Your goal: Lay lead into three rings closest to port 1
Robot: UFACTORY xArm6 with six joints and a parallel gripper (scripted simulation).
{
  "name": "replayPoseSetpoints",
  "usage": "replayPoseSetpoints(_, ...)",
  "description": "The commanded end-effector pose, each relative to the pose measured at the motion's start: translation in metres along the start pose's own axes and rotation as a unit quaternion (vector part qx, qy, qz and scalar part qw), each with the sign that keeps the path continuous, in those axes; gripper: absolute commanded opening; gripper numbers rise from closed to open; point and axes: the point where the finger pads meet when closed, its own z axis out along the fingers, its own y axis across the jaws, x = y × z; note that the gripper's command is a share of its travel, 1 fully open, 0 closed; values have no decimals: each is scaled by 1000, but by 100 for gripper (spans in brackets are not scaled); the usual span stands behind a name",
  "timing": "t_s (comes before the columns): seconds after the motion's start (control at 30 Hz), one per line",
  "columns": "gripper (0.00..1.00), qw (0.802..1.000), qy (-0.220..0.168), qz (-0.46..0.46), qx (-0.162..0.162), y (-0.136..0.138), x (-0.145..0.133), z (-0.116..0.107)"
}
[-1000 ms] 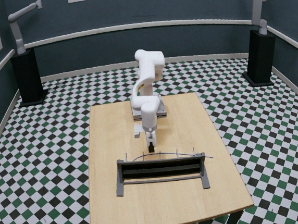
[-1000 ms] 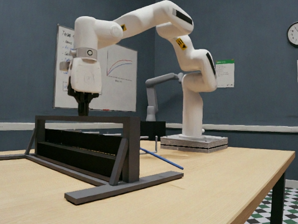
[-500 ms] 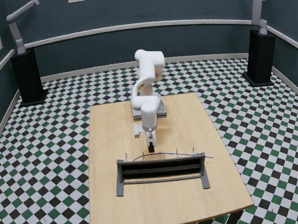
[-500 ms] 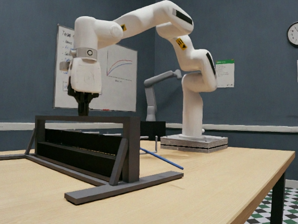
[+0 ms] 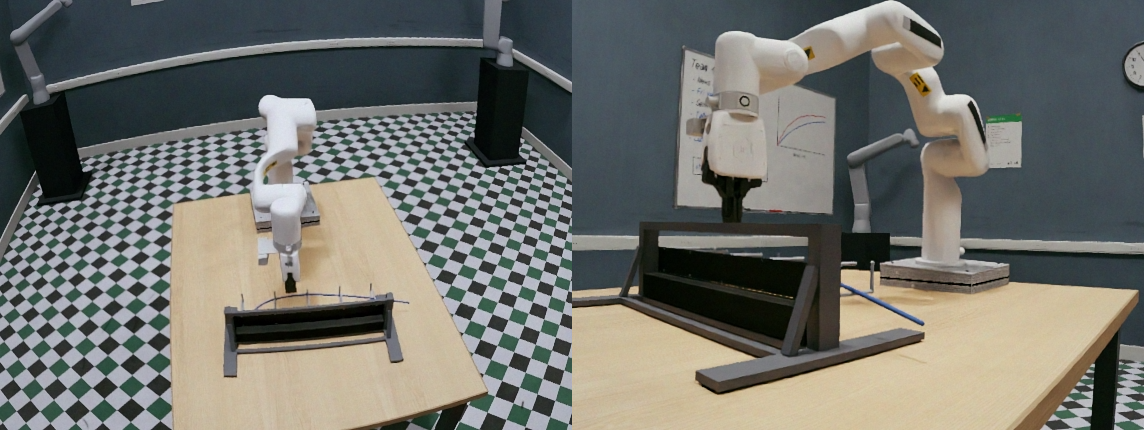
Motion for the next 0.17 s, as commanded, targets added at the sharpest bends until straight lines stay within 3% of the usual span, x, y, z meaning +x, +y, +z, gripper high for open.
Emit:
replayPoseSetpoints(0.0, 0, 1000, 0, 0, 3, -1, 0, -3)
replayPoseSetpoints(0.13, 0, 1000, 0, 0, 3, -1, 0, -3)
